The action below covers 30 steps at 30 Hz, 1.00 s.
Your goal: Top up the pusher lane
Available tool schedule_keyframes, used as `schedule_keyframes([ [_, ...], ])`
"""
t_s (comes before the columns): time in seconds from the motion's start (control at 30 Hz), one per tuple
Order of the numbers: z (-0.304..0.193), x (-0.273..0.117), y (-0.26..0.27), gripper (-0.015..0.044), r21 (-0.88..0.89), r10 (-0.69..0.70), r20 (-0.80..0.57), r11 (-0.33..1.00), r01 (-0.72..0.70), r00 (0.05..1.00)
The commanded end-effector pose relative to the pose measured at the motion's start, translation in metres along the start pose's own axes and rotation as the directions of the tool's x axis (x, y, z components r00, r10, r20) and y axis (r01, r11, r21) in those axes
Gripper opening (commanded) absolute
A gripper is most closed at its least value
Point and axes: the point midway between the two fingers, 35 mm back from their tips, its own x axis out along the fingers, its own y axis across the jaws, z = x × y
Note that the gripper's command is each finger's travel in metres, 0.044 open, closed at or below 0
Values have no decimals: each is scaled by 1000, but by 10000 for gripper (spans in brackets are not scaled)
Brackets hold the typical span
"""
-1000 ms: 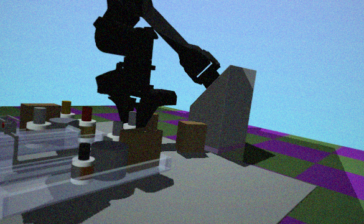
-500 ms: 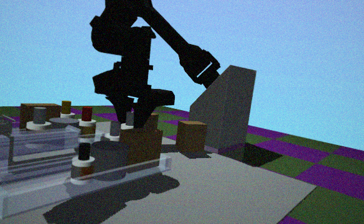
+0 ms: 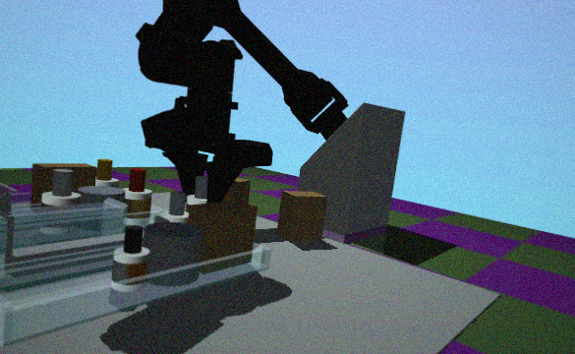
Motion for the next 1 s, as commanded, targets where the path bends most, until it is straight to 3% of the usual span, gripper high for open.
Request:
schedule_keyframes([
  [0.0,10,-3,-2,0,15,-2,20,1000,2,1000],
  [0.97,16,-4,-3,0,16,-2,20,1000,2,1000],
])
